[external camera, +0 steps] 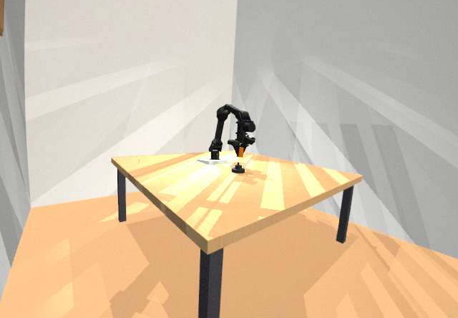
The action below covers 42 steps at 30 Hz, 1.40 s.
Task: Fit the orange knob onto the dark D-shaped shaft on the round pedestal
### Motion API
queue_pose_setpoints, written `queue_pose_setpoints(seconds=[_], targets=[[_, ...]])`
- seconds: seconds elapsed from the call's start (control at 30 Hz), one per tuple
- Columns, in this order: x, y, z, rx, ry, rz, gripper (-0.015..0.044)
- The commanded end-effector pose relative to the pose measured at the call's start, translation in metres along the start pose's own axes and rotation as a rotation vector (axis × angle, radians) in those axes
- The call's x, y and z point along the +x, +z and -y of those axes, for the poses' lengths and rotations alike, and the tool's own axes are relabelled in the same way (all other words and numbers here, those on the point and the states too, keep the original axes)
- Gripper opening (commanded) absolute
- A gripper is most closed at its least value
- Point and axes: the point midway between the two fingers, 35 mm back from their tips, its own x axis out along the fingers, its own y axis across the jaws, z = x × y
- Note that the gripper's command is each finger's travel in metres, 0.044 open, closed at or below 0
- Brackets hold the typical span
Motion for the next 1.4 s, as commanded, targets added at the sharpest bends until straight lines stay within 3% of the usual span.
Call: queue_pose_setpoints(seconds=[0.0, 0.67, 1.37], targets=[[0.002, 0.008, 0.012, -0.003, -0.009, 0.013, 0.0], [0.033, 0.014, 0.024, -0.003, -0.01, 0.014, 0.0], [0.033, 0.015, 0.025, 0.001, -0.01, 0.014, 0.0]])
